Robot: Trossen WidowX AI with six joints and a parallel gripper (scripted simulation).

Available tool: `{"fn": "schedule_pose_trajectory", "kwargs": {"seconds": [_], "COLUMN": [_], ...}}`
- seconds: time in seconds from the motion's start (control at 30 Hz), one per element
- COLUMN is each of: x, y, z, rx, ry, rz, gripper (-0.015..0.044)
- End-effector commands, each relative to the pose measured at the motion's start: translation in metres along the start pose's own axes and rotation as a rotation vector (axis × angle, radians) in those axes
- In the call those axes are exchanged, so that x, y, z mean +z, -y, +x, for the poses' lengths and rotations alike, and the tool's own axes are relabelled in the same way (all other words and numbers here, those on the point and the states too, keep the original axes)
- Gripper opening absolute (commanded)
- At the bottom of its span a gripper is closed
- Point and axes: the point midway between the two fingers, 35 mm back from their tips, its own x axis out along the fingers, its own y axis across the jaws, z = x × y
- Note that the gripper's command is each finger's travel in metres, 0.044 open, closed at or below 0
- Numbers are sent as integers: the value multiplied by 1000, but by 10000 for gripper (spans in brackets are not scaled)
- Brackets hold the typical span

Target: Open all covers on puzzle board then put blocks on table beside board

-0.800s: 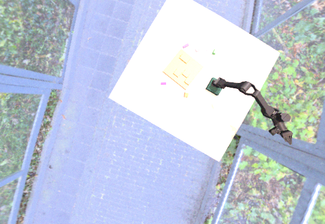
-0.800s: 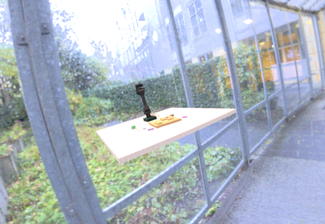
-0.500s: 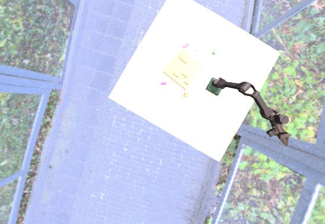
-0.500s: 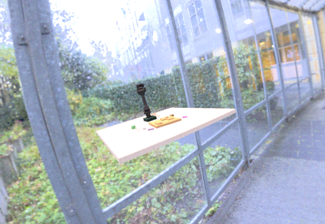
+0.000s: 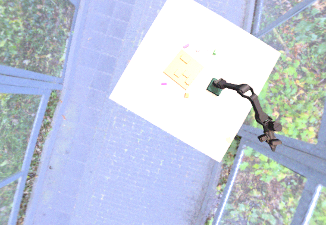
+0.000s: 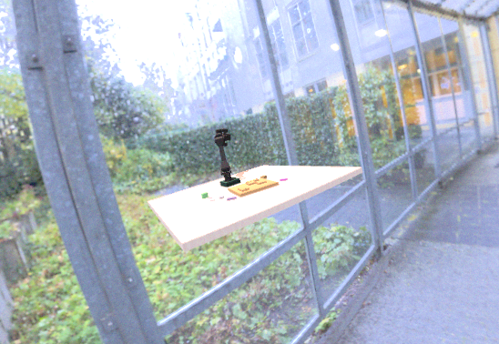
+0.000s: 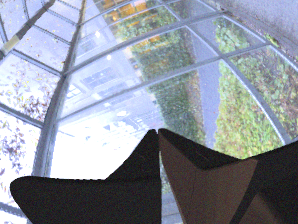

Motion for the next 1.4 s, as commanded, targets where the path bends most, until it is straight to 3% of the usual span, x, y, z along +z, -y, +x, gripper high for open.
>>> {"fn": "schedule_pose_trajectory", "kwargs": {"seconds": [0.0, 0.67, 1.37], "x": [21, 123, 226], "y": [-4, -6, -25], "z": [4, 16, 3], "rx": [-10, -96, -182], "ry": [30, 194, 354], "rz": [-43, -223, -363], "gripper": [0, 0, 0]}}
